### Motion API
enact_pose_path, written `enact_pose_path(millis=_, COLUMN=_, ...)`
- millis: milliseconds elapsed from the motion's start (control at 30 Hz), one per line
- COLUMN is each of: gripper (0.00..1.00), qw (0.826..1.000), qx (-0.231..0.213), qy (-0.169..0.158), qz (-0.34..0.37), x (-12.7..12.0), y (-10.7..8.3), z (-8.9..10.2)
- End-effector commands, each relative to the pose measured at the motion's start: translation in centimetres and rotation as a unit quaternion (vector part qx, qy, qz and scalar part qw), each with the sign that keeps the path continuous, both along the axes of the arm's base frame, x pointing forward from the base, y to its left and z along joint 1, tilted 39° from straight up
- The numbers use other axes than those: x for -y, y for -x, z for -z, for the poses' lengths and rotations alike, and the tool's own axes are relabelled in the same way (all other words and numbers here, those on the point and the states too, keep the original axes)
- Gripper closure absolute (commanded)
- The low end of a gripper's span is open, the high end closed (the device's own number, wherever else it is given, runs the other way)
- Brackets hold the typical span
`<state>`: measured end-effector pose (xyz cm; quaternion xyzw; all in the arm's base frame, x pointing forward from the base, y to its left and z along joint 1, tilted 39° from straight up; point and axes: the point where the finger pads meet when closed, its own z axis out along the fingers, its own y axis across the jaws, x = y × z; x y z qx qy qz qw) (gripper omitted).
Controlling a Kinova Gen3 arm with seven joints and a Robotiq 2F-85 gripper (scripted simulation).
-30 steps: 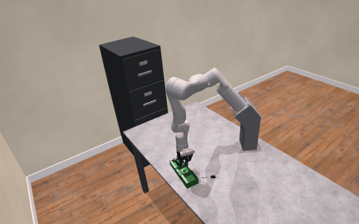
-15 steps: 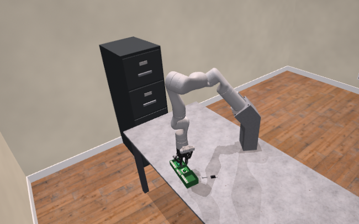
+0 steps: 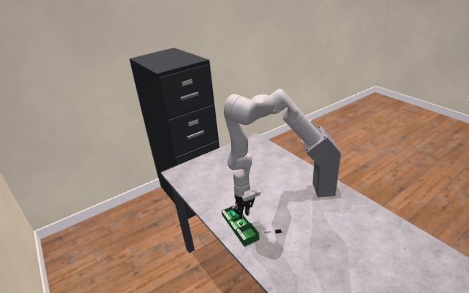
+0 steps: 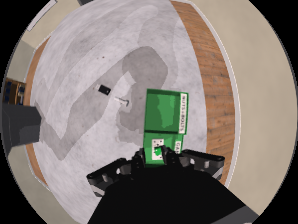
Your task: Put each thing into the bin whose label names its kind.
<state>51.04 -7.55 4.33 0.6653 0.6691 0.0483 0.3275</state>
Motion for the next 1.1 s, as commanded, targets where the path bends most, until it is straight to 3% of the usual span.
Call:
enact_pose_path(millis=0, gripper=0.7, qw=0.997, qx=-0.027, qy=0.039, qz=-0.06, x=-2.8, y=1.1, z=2.0)
enact_pose_path(millis=267, gripper=0.7, qw=0.967, qx=-0.095, qy=0.129, qz=-0.2, x=-7.8, y=3.5, z=5.7)
enact_pose_path(millis=333, gripper=0.7, qw=0.967, qx=-0.095, qy=0.129, qz=-0.2, x=-7.8, y=3.5, z=5.7)
enact_pose_path(millis=400, gripper=0.7, qw=0.947, qx=-0.118, qy=0.162, qz=-0.25, x=-8.9, y=4.1, z=6.4)
enact_pose_path(millis=667, gripper=0.7, qw=0.866, qx=-0.185, qy=0.253, qz=-0.391, x=-8.9, y=4.1, z=6.5)
enact_pose_path(millis=1067, gripper=0.7, qw=0.866, qx=-0.185, qy=0.253, qz=-0.391, x=-8.9, y=4.2, z=6.5)
